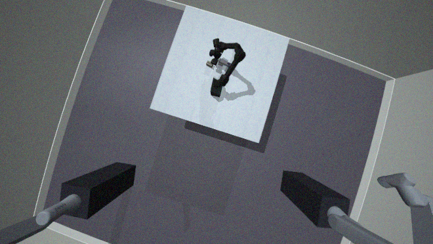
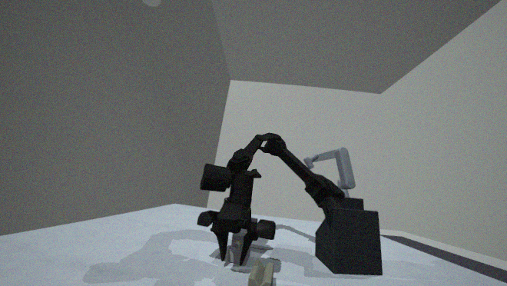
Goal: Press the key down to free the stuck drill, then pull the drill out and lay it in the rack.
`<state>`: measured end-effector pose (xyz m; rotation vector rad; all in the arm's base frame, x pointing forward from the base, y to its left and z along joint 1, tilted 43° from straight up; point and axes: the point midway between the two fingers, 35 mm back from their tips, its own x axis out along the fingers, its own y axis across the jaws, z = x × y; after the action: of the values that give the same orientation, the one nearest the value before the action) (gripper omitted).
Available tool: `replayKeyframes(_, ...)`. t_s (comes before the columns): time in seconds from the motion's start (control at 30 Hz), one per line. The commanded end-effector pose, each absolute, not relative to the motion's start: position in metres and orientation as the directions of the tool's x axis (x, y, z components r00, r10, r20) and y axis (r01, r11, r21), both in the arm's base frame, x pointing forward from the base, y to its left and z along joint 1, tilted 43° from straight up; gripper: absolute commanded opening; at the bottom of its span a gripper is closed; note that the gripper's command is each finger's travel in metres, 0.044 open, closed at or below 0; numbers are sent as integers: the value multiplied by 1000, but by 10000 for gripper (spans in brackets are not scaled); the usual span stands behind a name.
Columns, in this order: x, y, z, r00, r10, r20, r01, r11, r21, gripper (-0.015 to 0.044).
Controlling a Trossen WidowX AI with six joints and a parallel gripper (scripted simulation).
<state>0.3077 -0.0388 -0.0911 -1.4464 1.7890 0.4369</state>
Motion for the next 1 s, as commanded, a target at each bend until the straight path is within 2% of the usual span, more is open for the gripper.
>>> replayKeyframes(0.0, 308, -39, -91, -49, -667, -744, -934, 294, -202, 99)
replayKeyframes(0.1, 308, -39, -91, -49, -667, -744, -934, 294, -202, 20)
replayKeyframes(0.2, 308, -39, -91, -49, -667, -744, -934, 294, -202, 0)
replayKeyframes(0.97, 316, -23, -107, -53, -669, -741, -937, 291, -195, 0)
